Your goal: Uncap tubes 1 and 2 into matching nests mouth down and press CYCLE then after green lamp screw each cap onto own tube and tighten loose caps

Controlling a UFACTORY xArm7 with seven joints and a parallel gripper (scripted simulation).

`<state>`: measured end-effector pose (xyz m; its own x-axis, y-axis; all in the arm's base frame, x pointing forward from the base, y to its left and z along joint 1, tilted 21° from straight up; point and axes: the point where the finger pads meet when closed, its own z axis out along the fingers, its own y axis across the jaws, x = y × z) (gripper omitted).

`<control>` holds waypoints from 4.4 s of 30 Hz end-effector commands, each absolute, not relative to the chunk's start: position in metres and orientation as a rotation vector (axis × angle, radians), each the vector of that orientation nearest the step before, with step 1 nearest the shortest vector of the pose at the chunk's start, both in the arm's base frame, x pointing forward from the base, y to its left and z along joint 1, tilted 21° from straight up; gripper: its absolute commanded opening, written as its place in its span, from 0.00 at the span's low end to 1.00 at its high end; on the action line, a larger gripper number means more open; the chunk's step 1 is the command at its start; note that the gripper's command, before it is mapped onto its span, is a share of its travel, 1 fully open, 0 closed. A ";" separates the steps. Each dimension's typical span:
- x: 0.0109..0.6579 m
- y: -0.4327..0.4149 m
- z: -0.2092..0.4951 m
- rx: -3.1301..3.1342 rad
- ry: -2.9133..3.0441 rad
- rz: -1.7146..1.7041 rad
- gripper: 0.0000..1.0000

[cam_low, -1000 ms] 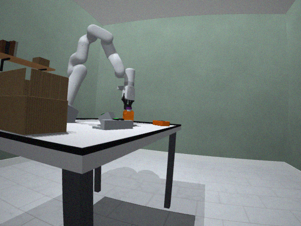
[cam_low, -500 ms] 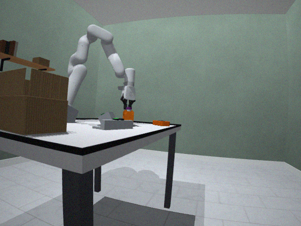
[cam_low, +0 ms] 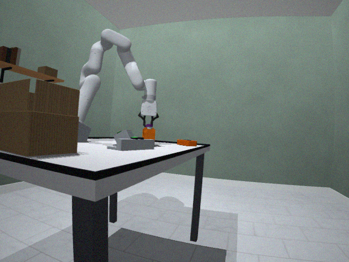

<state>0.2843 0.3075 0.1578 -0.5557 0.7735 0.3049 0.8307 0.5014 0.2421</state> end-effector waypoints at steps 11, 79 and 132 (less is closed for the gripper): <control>0.285 0.309 0.159 -2.118 -1.950 -0.428 0.00; 0.285 0.308 0.159 -0.844 -2.922 -0.572 0.00; 0.284 0.299 0.184 -1.858 -2.244 -0.475 0.46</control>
<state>0.2834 0.3019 0.1732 -0.1972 0.9187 0.3422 0.9789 0.1651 0.1207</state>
